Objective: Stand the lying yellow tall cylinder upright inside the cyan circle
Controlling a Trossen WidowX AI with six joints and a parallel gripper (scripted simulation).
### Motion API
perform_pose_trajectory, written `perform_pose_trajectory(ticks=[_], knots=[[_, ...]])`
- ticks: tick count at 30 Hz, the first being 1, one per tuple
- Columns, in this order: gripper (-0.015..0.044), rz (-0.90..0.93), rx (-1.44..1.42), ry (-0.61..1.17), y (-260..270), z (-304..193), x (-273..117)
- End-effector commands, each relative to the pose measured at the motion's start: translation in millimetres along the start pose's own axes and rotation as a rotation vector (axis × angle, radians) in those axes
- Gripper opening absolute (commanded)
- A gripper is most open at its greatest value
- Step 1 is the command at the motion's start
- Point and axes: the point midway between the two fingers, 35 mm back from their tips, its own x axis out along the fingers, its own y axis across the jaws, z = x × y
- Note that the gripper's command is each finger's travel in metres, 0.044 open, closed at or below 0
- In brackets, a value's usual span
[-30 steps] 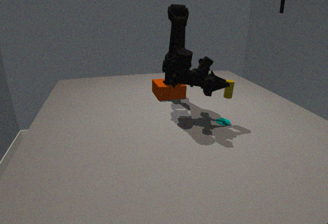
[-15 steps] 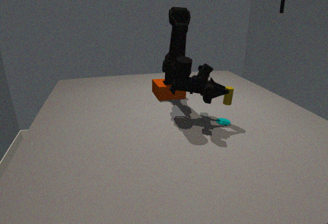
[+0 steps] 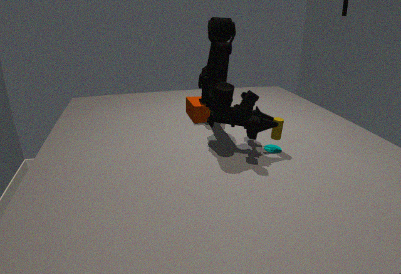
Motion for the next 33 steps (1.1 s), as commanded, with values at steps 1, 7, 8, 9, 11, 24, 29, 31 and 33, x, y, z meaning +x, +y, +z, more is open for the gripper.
perform_pose_trajectory(ticks=[1,7,8,9,11,24,29,31,33], knots=[[0.0105,-0.001,0.003,0.000,1,-12,1],[0.0105,0.000,0.003,0.000,3,-22,1],[0.0105,0.000,0.000,0.000,3,-23,1],[0.0105,0.000,-0.005,0.001,3,-26,1],[0.0105,0.001,-0.017,0.002,3,-32,1],[0.0105,0.002,-0.032,0.003,3,-40,0],[0.0210,0.002,-0.032,0.003,3,-40,0],[0.0263,0.002,-0.032,0.003,3,-40,0],[0.0315,0.002,-0.032,0.003,3,-40,0]])
